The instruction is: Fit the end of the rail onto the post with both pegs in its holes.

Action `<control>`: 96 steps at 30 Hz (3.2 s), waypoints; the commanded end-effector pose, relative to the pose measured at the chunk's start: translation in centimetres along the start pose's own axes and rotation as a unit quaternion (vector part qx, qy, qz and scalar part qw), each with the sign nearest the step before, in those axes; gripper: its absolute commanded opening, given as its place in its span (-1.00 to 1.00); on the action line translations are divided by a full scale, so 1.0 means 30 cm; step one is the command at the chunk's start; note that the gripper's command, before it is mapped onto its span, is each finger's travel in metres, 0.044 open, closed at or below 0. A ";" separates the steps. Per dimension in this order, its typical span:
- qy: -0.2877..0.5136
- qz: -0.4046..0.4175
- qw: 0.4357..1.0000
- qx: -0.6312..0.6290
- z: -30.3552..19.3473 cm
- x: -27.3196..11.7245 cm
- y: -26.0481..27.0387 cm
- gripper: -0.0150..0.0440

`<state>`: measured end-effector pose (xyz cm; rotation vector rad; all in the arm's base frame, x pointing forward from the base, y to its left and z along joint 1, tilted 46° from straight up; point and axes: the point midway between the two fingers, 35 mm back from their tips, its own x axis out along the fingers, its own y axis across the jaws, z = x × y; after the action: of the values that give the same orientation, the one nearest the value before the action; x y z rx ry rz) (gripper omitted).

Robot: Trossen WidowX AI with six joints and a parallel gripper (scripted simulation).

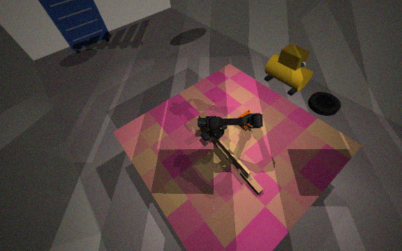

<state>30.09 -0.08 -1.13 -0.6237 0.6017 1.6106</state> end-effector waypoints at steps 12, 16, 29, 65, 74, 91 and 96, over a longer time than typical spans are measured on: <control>0.003 -0.003 1.000 -0.001 -0.019 -0.016 -0.005 -0.49; 0.003 -0.003 1.000 -0.001 -0.017 -0.016 -0.005 -0.49; 0.003 -0.003 1.000 -0.001 -0.004 -0.019 -0.005 -0.49; 0.003 -0.003 1.000 -0.001 0.002 -0.010 -0.004 -0.49; 0.003 -0.003 1.000 -0.001 0.002 -0.007 -0.004 -0.49; 0.003 -0.003 1.000 -0.001 0.014 -0.002 -0.001 -0.49; 0.003 -0.003 1.000 -0.001 0.014 -0.004 -0.001 -0.49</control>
<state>30.05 0.18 -0.94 -0.6299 0.6031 1.6082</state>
